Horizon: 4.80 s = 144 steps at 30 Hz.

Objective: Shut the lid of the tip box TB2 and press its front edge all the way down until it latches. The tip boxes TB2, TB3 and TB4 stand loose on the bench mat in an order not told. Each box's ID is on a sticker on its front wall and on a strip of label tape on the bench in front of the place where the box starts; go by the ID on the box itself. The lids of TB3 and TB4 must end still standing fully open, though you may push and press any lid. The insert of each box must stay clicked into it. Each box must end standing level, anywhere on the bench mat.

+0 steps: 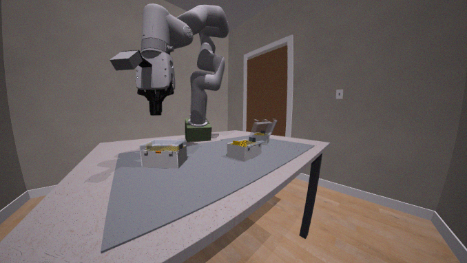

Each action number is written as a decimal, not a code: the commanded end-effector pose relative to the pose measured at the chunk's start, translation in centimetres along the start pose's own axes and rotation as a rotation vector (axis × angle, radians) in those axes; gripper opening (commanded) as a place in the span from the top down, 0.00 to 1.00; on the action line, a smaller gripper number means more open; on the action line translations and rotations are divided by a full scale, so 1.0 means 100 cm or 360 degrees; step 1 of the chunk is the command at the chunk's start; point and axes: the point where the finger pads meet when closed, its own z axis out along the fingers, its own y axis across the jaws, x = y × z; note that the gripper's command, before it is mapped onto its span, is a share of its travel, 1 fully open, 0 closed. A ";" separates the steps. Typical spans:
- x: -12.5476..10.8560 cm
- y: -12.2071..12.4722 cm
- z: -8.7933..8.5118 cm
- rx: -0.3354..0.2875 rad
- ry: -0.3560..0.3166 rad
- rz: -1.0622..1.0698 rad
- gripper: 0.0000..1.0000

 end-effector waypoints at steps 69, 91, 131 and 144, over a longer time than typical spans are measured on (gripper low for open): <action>-0.031 0.000 0.006 0.0000 0.0003 0.0000 1.00; -0.068 0.000 0.044 0.0000 0.0002 0.0000 1.00; -0.072 0.000 0.079 0.0000 0.0002 0.0000 1.00; -0.072 0.000 0.081 0.0000 0.0002 0.0000 1.00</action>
